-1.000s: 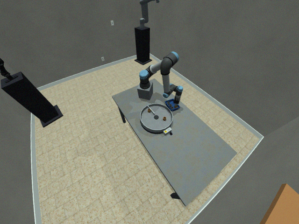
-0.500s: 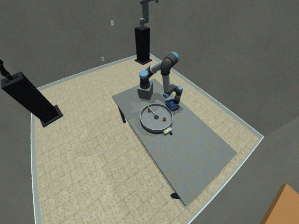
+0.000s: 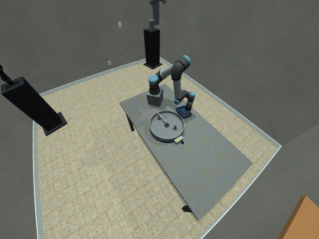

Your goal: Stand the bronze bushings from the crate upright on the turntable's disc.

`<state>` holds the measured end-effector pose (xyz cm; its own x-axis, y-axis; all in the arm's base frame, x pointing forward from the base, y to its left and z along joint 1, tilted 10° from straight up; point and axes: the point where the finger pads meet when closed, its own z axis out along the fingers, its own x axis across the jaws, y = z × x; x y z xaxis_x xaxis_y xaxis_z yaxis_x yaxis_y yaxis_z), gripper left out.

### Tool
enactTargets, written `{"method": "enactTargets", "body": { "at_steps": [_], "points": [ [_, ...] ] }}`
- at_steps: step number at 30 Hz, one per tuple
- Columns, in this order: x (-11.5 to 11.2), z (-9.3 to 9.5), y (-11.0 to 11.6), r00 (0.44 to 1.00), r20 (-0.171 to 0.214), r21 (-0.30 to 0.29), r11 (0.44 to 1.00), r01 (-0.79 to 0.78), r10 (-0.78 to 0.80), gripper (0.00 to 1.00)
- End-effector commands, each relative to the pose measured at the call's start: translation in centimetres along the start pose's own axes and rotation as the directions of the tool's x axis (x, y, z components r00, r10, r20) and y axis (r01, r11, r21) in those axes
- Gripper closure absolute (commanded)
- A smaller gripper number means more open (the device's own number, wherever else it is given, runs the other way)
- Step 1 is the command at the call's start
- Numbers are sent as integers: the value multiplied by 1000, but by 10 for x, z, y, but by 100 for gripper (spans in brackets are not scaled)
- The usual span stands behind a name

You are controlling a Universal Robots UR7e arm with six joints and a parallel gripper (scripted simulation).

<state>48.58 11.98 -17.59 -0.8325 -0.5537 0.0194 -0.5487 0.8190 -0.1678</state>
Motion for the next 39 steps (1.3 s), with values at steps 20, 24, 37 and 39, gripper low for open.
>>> {"method": "enactTargets", "body": {
  "at_steps": [20, 24, 37, 39],
  "points": [
    [0, -1, 0, 1000, 1, 1, 1000, 0, 0, 100],
    [0, -1, 0, 1000, 1, 1, 1000, 0, 0, 100],
    [0, -1, 0, 1000, 1, 1, 1000, 0, 0, 100],
    [0, -1, 0, 1000, 1, 1, 1000, 0, 0, 100]
  ]
}}
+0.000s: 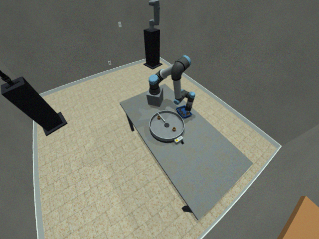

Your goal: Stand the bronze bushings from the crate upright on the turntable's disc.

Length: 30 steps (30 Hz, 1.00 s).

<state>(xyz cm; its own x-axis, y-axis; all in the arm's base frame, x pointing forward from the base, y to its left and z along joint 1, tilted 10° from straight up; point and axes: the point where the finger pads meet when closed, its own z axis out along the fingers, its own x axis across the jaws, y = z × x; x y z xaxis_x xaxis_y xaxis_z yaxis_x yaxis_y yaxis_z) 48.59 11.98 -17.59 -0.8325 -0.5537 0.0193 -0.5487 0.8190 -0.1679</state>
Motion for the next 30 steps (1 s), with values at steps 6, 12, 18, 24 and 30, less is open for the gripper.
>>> {"method": "enactTargets", "body": {
  "at_steps": [6, 12, 18, 24, 30],
  "points": [
    [0, 0, 0, 1000, 1, 1, 1000, 0, 0, 100],
    [0, -1, 0, 1000, 1, 1, 1000, 0, 0, 100],
    [0, -4, 0, 1000, 1, 1, 1000, 0, 0, 100],
    [0, -12, 0, 1000, 1, 1, 1000, 0, 0, 100],
    [0, -33, 0, 1000, 1, 1, 1000, 0, 0, 100]
  ]
}}
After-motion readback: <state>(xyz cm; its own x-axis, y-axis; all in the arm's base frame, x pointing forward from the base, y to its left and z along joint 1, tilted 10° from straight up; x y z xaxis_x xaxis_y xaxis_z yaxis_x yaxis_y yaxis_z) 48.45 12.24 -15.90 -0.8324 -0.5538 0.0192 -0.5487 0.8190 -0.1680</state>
